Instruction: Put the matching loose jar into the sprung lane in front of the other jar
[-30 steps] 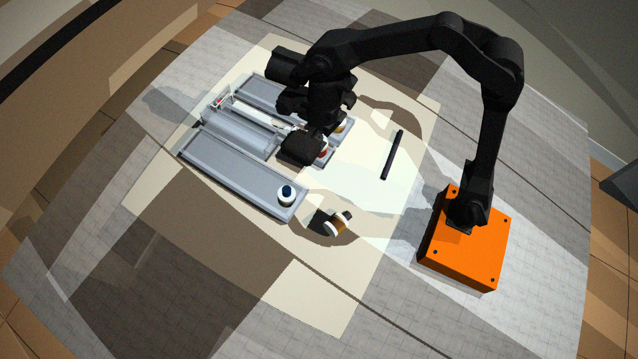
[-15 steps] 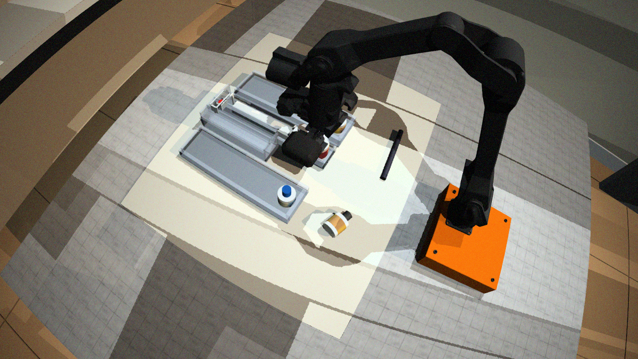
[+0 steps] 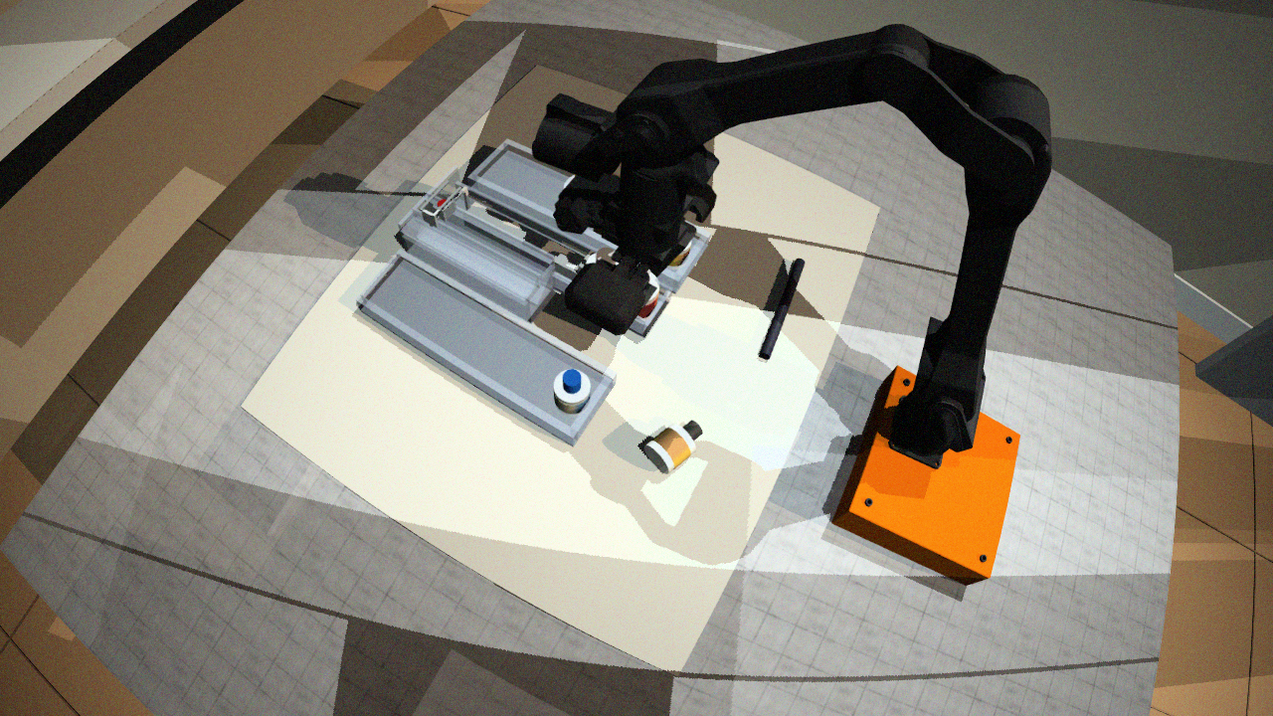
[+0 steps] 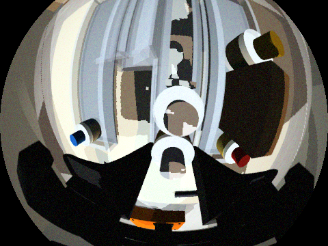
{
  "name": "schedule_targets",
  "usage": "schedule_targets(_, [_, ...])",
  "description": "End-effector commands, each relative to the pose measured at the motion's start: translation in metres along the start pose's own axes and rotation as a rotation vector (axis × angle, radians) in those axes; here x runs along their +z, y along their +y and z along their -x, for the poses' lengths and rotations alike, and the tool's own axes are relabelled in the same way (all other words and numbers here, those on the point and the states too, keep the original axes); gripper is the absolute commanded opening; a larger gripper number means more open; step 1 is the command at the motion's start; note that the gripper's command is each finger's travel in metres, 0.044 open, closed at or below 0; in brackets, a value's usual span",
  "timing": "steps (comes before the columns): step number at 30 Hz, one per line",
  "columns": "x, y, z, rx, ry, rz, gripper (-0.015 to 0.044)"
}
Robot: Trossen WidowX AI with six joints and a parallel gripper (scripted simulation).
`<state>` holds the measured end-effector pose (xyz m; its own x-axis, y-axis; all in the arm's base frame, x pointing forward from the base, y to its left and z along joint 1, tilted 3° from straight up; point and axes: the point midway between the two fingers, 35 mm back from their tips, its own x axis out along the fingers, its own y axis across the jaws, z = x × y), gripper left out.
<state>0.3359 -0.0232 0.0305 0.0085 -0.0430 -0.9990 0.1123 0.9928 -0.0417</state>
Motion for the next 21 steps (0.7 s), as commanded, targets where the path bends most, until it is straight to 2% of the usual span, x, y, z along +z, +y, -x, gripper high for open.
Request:
schedule_targets(1, [0.0019,-0.0005,0.0001,-0.003,-0.011,0.003,0.0000])
schedule_targets(21, [-0.0034,0.0000,-0.0002,-0.003,-0.010,0.003,0.0000])
